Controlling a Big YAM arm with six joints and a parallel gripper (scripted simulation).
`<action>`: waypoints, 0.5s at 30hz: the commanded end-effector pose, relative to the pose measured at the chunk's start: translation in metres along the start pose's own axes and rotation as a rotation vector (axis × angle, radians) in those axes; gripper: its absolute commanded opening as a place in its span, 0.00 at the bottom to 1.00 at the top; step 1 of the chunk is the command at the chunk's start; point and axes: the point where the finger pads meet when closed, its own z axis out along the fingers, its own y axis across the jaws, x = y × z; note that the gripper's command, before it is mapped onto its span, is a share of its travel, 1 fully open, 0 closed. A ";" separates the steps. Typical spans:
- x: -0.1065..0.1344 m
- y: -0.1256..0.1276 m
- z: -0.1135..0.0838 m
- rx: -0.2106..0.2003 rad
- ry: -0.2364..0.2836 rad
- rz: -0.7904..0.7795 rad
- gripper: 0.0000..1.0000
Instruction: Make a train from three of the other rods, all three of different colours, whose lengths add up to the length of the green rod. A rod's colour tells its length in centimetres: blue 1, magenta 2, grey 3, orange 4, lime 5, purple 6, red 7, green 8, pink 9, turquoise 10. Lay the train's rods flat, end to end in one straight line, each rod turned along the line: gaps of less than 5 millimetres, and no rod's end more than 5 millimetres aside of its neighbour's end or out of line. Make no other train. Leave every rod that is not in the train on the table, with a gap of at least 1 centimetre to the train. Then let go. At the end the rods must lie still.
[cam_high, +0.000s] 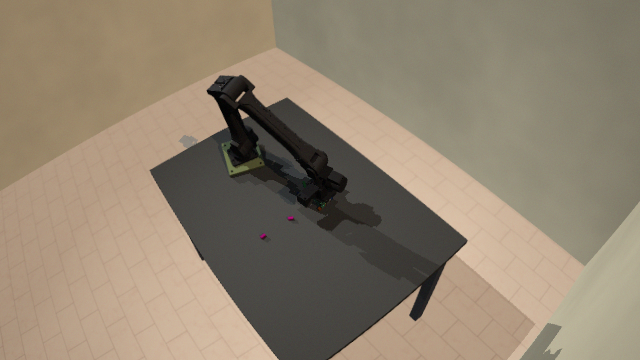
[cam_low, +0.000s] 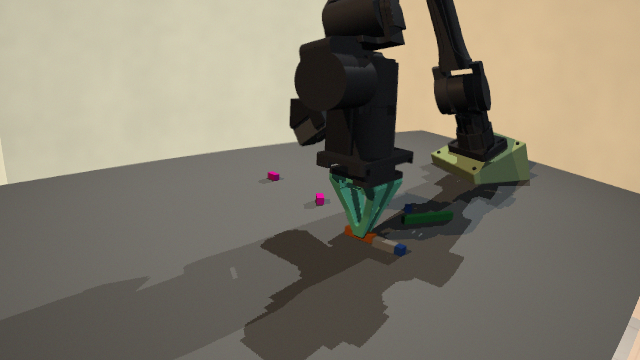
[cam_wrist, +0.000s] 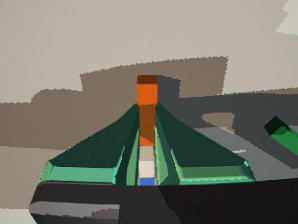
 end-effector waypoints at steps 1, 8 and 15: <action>-0.005 -0.002 0.003 0.000 -0.001 -0.002 0.04; -0.005 -0.002 0.003 0.000 -0.001 -0.002 0.04; -0.005 -0.002 0.003 0.000 -0.001 -0.002 0.08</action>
